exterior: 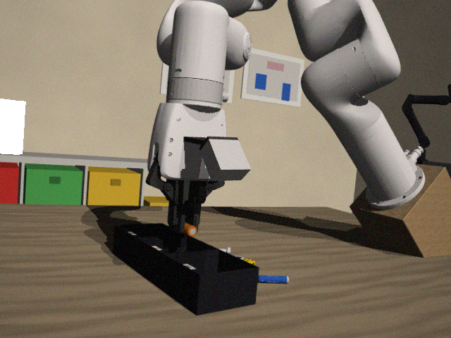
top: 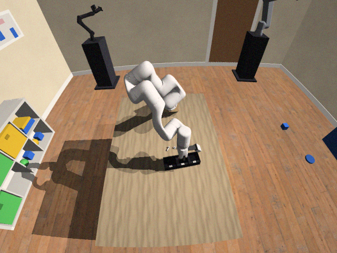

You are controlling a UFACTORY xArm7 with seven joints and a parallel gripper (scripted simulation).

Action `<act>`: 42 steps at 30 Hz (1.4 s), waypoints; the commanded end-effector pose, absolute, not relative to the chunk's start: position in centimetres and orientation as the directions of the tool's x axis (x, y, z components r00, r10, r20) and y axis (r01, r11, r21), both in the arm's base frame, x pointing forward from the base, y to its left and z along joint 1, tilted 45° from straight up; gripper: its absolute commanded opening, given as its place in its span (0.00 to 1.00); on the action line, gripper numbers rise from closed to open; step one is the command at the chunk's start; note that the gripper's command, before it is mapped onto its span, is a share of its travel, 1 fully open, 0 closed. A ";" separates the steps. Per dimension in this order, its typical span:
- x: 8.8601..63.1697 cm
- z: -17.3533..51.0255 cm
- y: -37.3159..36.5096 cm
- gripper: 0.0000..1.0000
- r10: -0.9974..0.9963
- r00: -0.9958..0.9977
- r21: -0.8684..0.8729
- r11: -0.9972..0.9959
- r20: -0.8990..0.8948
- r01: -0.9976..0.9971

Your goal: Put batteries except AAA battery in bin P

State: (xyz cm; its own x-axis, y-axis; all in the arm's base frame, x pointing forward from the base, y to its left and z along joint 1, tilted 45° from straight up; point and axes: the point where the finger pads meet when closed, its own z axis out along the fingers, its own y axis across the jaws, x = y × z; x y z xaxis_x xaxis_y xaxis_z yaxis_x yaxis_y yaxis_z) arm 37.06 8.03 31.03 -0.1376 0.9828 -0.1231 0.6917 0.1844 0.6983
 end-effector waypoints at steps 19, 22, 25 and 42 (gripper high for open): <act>40.0 28.3 8.1 0.00 0.983 -0.138 0.700 0.184 -0.123 0.690; 40.4 27.9 8.1 0.00 0.983 -0.138 0.700 0.184 -0.123 0.690; 40.4 27.9 8.1 0.00 0.983 -0.138 0.700 0.184 -0.123 0.690; 40.4 27.9 8.1 0.28 0.983 -0.138 0.700 0.184 -0.123 0.690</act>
